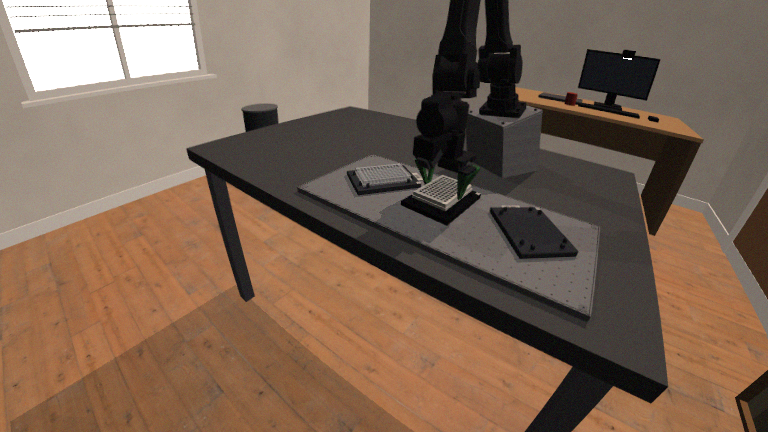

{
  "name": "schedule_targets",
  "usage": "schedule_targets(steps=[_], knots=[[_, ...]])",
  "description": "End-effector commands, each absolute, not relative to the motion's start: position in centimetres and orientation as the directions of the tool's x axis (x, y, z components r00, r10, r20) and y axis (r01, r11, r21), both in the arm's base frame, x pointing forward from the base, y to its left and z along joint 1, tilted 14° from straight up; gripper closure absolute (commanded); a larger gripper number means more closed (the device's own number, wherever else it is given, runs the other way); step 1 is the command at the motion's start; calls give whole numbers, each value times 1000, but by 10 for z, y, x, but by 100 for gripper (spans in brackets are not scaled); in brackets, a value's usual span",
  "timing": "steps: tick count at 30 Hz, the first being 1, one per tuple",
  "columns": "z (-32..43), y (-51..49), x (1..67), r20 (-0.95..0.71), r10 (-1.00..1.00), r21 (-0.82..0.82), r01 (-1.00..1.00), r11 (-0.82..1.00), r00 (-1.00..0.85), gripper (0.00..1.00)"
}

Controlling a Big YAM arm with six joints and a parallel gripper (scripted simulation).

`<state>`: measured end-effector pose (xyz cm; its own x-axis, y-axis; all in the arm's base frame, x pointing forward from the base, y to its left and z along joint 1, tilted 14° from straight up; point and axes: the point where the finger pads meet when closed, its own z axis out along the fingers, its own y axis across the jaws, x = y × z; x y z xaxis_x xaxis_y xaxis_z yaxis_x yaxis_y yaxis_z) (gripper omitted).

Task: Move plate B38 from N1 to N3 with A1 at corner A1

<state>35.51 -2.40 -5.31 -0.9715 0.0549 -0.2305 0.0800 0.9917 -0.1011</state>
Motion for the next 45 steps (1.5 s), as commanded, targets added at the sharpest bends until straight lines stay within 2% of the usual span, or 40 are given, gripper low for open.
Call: schedule_targets(steps=[1,45], knots=[[-50,-28,373,-261,57,-98,85,992,-964,100],[-60,-28,366,-249,57,-99,84,992,-967,100]])
